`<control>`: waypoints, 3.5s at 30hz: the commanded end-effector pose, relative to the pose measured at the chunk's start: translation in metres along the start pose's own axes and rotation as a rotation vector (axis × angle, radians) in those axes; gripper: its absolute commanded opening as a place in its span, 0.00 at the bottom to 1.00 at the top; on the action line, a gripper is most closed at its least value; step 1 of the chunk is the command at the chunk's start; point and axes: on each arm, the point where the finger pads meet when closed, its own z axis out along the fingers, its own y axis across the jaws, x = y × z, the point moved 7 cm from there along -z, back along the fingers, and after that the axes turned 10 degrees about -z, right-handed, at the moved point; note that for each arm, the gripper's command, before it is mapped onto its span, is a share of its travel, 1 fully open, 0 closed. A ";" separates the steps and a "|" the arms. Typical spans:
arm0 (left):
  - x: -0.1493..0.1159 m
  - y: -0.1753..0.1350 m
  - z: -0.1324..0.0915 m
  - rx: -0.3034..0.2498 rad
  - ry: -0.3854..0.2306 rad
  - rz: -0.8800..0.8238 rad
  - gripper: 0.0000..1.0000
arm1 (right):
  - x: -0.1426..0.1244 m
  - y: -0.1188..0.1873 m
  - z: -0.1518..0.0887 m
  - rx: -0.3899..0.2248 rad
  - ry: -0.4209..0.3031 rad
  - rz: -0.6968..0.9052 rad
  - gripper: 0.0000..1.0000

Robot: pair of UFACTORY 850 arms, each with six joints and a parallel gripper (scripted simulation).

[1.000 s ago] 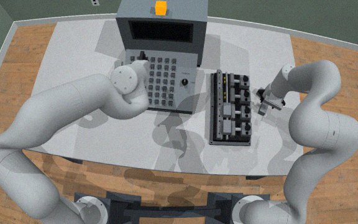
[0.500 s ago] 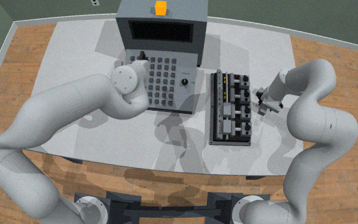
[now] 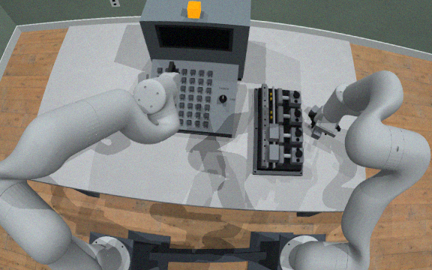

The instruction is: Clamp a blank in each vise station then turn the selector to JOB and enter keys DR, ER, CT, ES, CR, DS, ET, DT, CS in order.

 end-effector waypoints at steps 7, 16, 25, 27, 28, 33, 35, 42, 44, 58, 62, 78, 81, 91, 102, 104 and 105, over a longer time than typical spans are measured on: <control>0.000 0.001 -0.001 -0.002 -0.001 -0.001 1.00 | -0.001 0.000 0.016 0.000 -0.002 0.000 0.69; 0.000 0.001 -0.001 -0.002 -0.001 -0.001 1.00 | -0.001 0.000 0.016 0.000 -0.002 0.000 0.00; 0.000 0.001 -0.001 -0.002 -0.001 -0.001 1.00 | -0.001 0.000 0.013 0.000 -0.002 0.000 0.00; 0.000 0.001 -0.001 -0.002 -0.001 -0.001 1.00 | -0.001 0.000 0.013 0.000 -0.002 0.000 0.00; 0.000 0.001 -0.001 -0.002 -0.001 -0.001 1.00 | -0.001 0.000 0.013 0.000 -0.002 0.000 0.00; 0.000 0.001 -0.001 -0.002 -0.001 -0.001 1.00 | -0.001 0.000 0.013 0.000 -0.002 0.000 0.00; 0.000 0.001 -0.001 -0.002 -0.001 -0.001 1.00 | -0.001 0.000 0.013 0.000 -0.002 0.000 0.00; 0.000 0.001 -0.001 -0.002 -0.001 -0.001 1.00 | -0.001 0.000 -0.062 0.000 -0.002 0.000 0.00; 0.000 0.001 -0.001 -0.002 -0.001 -0.001 1.00 | 0.000 0.000 -0.080 0.000 -0.002 0.000 0.00; 0.000 0.001 -0.001 -0.002 -0.001 -0.001 1.00 | -0.003 0.014 -0.151 0.000 -0.002 -0.027 0.00; 0.000 0.001 -0.001 -0.002 -0.001 -0.001 1.00 | -0.005 0.035 -0.151 0.000 -0.002 -0.068 0.00; 0.000 0.001 -0.001 -0.002 -0.001 -0.001 1.00 | 0.001 0.158 -0.151 0.000 -0.002 -0.297 0.00; 0.000 0.001 -0.001 -0.002 -0.001 -0.001 1.00 | 0.005 0.181 -0.151 -0.001 -0.002 -0.340 0.00; 0.000 0.001 -0.001 -0.002 -0.001 -0.001 1.00 | 0.013 0.215 -0.150 -0.001 -0.002 -0.402 0.00; 0.000 0.001 -0.001 -0.002 -0.001 -0.001 1.00 | 0.014 0.218 -0.150 -0.001 -0.002 -0.408 0.00; 0.000 0.001 -0.001 -0.002 -0.001 -0.001 1.00 | 0.014 0.218 -0.150 -0.001 -0.002 -0.408 0.00; 0.000 0.001 -0.001 -0.002 -0.001 -0.001 1.00 | 0.014 0.218 -0.150 -0.001 -0.002 -0.408 0.00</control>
